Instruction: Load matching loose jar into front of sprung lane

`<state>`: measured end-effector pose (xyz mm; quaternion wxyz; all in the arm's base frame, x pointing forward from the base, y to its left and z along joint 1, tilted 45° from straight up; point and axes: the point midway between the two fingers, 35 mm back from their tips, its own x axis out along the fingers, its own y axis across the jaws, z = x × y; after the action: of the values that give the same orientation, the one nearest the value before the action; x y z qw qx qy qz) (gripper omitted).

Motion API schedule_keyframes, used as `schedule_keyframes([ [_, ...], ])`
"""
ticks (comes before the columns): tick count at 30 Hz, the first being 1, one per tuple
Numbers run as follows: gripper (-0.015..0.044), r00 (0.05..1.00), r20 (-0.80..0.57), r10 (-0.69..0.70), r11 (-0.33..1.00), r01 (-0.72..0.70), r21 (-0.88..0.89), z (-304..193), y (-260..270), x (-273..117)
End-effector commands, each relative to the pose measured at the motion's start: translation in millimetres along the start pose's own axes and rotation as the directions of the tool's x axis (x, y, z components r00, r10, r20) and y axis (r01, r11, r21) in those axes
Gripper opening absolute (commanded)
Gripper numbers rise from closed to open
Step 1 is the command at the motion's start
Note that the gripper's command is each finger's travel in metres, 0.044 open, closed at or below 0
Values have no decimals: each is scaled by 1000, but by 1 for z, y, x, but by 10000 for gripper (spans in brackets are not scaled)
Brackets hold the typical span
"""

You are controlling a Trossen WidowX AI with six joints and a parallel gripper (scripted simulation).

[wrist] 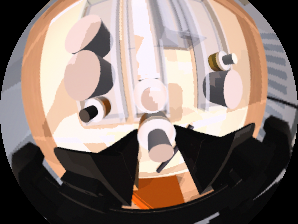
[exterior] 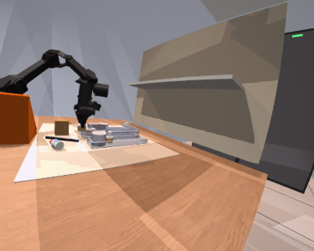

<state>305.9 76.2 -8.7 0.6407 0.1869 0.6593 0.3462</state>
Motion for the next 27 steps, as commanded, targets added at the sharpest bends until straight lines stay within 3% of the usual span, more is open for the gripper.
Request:
schedule_keyframes([
  [1, 0, 1000, 23, 0, 1000, 0, -16, 10, 1, -2],
  [27, 0, 1000, 23, 0, 1000, 0, -17, 19, 2, -3],
])
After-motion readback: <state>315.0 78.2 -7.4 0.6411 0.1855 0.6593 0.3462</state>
